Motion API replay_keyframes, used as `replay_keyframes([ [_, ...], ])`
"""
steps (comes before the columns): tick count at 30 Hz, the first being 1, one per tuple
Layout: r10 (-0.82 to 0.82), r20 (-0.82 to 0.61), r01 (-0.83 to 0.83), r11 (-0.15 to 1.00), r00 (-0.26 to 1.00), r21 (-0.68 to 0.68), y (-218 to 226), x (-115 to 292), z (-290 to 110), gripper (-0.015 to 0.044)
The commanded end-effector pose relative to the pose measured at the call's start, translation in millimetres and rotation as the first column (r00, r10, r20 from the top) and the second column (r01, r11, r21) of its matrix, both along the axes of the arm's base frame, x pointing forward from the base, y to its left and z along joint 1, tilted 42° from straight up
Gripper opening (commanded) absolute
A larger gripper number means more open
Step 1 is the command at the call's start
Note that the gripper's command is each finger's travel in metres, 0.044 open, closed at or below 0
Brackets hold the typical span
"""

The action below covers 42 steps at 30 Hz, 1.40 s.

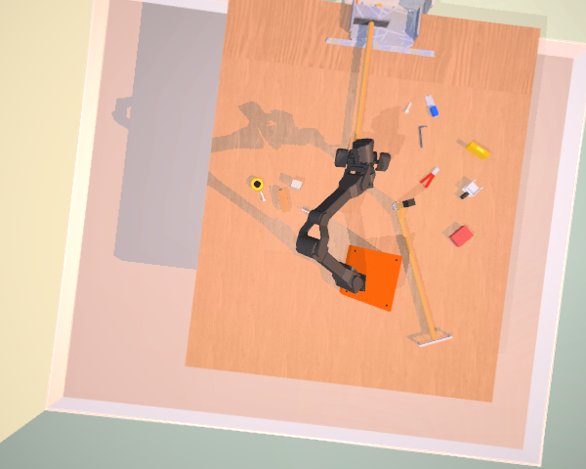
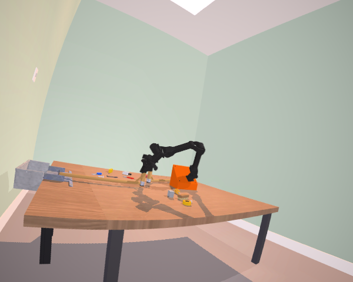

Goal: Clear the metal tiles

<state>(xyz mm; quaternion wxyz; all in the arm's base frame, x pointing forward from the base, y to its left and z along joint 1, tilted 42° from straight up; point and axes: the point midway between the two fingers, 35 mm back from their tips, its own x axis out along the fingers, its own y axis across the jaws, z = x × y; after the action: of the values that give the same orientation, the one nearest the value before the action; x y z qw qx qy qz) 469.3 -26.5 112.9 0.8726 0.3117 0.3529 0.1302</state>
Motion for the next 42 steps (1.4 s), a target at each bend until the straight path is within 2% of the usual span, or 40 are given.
replay_keyframes([
  [1, -0.005, 0.013, 0.005, 1.0, 1.0, -0.007, -3.1, -6.6, 3.6, 0.0],
  [42, -0.009, 0.014, 0.009, 1.0, 1.0, -0.008, 4.6, -70.0, -3.3, 0.0],
])
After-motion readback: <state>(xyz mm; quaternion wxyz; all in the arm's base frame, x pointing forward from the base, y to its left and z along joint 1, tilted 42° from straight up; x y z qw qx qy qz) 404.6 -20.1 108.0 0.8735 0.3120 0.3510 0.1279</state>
